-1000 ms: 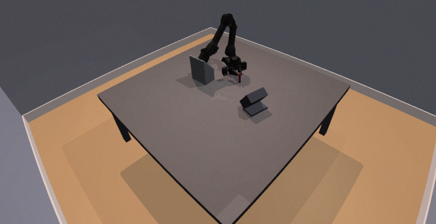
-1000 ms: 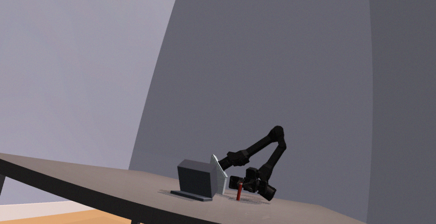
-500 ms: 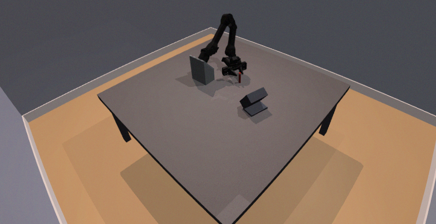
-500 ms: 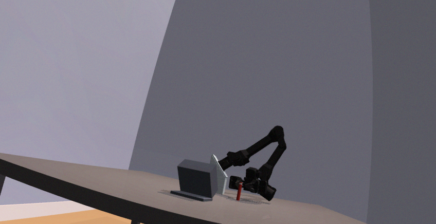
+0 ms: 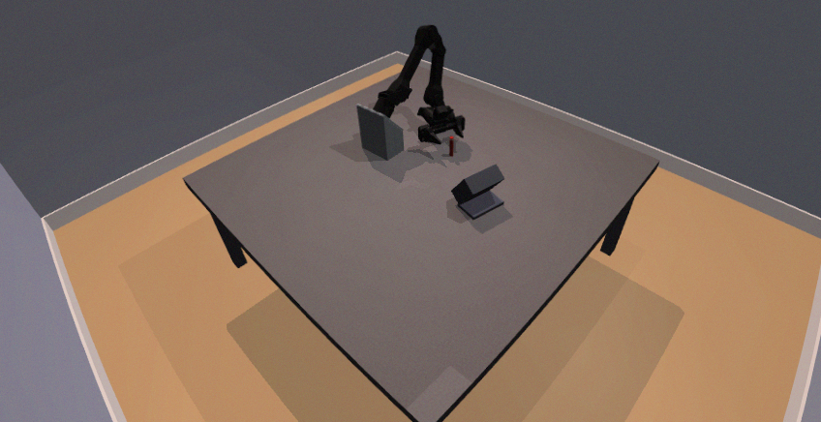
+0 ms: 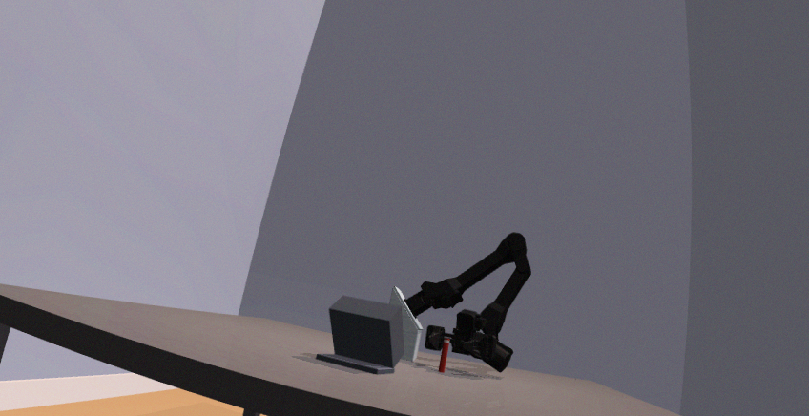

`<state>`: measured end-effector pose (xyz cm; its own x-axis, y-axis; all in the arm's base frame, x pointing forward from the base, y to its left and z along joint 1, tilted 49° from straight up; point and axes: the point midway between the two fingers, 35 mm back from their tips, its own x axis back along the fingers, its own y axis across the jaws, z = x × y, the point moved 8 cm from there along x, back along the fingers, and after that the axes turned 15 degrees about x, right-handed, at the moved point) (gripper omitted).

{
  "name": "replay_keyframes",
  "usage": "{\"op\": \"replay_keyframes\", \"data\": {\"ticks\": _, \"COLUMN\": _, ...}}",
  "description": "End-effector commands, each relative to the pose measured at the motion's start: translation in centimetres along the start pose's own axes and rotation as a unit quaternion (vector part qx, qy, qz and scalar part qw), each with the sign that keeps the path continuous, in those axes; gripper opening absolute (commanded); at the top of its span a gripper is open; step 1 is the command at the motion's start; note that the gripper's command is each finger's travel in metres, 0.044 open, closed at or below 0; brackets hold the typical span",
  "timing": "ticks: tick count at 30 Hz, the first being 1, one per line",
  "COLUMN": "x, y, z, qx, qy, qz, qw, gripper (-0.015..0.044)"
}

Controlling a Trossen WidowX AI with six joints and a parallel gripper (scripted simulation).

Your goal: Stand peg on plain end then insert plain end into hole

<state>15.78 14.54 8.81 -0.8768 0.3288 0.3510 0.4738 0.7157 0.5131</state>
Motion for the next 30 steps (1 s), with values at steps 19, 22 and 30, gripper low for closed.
{"op": "replay_keyframes", "data": {"ticks": 19, "x": 0.8, "y": -3.5, "z": -15.0, "qx": -0.002, "qy": -0.001, "qz": -0.001, "qw": 1.000, "gripper": 0.0440}}
{"op": "replay_keyframes", "data": {"ticks": 22, "x": 0.9, "y": -3.7, "z": -15.3, "qx": 0.000, "qy": -0.004, "qz": -0.003, "qw": 1.000, "gripper": 0.0440}}
{"op": "replay_keyframes", "data": {"ticks": 30, "x": -0.1, "y": -3.3, "z": -15.0, "qx": 0.079, "qy": 0.071, "qz": 0.016, "qw": 0.994, "gripper": 0.0440}}
